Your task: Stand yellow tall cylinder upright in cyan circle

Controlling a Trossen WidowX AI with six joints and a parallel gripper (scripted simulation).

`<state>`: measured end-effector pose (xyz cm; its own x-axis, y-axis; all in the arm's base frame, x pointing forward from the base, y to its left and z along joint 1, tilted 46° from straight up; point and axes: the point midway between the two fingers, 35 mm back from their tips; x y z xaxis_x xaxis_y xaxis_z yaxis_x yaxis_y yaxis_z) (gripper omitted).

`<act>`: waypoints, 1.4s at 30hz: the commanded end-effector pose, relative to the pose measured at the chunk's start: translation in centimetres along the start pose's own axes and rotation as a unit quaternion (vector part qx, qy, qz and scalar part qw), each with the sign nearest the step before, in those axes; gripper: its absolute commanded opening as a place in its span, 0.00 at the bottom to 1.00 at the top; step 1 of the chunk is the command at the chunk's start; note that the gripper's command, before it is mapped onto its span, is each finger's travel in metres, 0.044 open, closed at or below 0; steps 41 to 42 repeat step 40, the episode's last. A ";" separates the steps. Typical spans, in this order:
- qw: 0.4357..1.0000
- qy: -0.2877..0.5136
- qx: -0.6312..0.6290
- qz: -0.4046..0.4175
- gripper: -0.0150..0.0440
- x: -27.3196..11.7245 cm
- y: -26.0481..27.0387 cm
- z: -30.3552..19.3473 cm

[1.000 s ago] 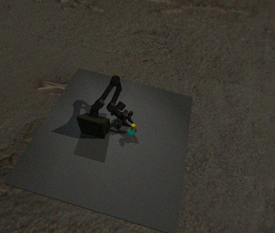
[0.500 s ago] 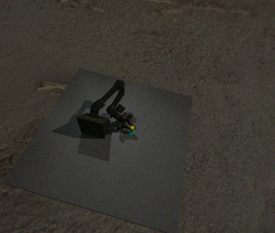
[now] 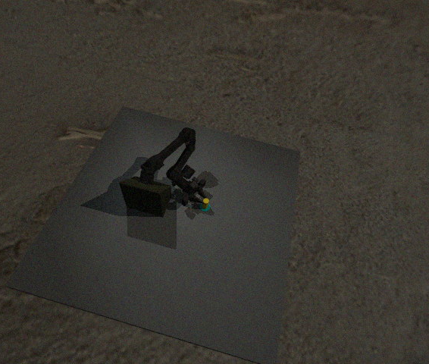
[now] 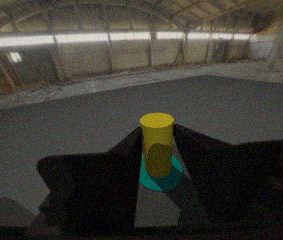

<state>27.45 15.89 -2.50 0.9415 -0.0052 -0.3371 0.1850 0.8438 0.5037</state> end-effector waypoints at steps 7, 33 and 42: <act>1.000 -0.001 0.001 -0.002 0.57 0.1 0.0 -0.2; 1.000 -0.001 0.005 -0.002 0.93 0.0 -1.0 5.9; 1.000 -0.005 0.004 0.000 0.93 -0.5 -1.9 8.3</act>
Point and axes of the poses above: the point midway between the two fingers, 35 mm back from their tips, its own x axis out along the fingers, its own y axis across the jaws, z = x × y, and after that the axes turned 12 degrees about -x, right-handed
